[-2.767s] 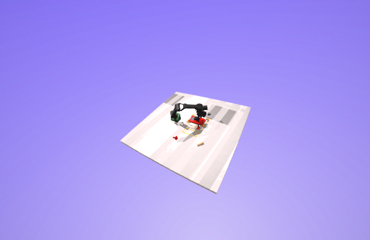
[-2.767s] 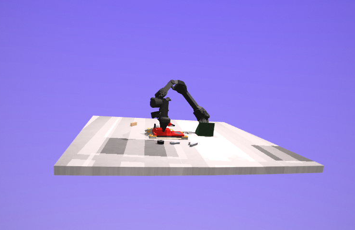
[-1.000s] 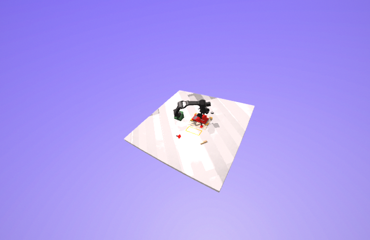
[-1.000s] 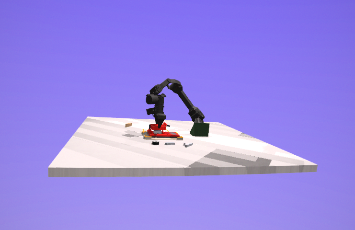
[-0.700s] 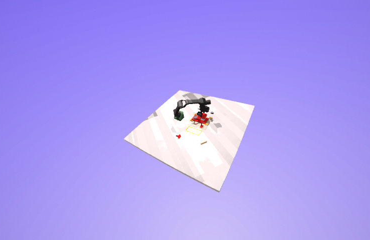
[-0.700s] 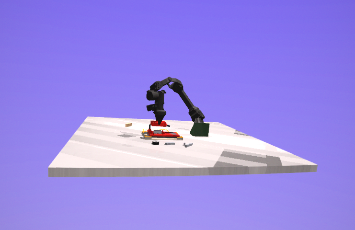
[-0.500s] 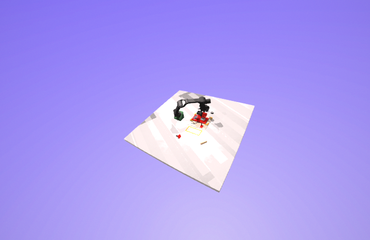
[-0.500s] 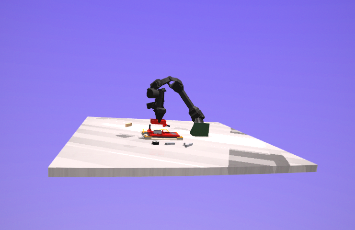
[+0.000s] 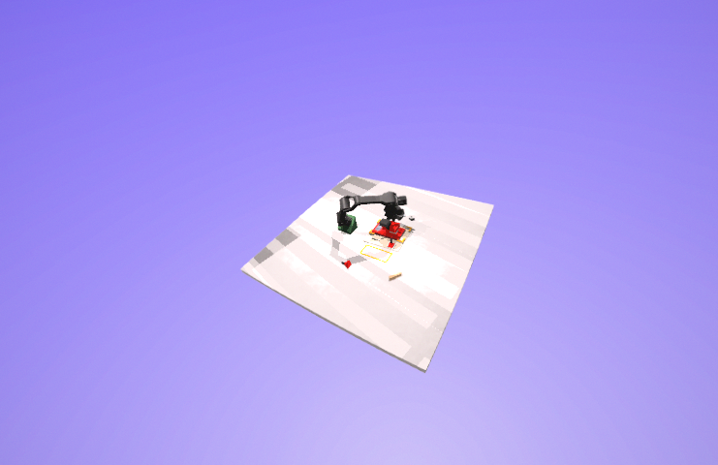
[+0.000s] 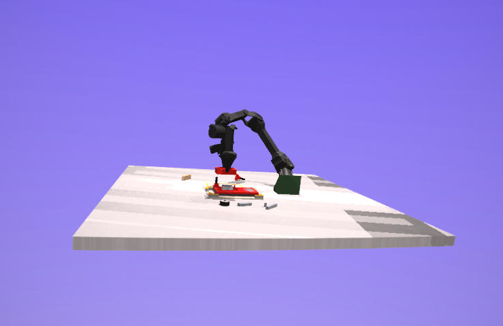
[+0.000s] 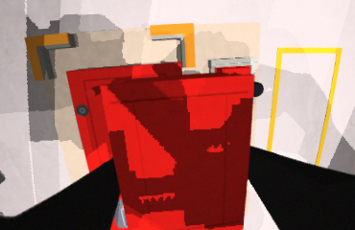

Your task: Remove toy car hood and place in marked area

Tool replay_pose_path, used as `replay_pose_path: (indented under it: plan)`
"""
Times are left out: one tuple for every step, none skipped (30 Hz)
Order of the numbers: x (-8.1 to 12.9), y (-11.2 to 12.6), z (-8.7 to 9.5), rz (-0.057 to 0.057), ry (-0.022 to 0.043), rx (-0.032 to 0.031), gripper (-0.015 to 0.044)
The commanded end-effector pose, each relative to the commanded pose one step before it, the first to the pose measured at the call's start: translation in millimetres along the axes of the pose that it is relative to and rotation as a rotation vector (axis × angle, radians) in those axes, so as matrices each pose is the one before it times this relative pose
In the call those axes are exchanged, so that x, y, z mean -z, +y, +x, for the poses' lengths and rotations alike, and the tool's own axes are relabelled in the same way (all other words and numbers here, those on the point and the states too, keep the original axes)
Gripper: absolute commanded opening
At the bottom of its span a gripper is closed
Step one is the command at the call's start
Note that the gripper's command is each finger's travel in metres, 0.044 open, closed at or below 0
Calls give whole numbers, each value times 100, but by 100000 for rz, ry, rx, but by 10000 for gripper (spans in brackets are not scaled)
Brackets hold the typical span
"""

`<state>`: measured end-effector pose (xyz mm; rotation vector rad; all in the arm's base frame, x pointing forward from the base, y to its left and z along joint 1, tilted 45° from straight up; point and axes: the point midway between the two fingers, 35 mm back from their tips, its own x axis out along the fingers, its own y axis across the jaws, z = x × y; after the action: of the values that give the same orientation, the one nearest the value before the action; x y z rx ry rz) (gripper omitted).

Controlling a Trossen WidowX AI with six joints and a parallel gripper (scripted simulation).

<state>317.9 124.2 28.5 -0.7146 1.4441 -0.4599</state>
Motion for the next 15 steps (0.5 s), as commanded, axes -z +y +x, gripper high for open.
replay_pose_path:
  plan:
    - [57, -1909, -246, -346, -446, 168, 0]
    - [1, -378, -31, 1, -18, -43, 0]
    - [5, -378, -30, 2, -18, -39, 0]
    - [10, -378, -29, 3, -17, -35, 0]
    - [14, -377, -27, 4, -17, -31, 0]
    - [18, -377, -26, 5, -17, -27, 0]
    - [22, -377, -25, 6, -17, -23, 0]
    - [26, -376, -24, 7, -16, -19, 0]
    - [30, -376, -23, 8, -16, -16, 0]
    - [34, -375, -22, 9, -15, -12, 0]
    - [38, -374, -21, 10, -15, -8, 0]
    - [42, -374, -20, 11, -14, -4, 0]
    - [46, -373, -19, 12, -14, 0, 0]
    - [49, -360, -17, 12, -13, 3, 0]
    - [53, -359, -16, 13, -12, 7, 0]
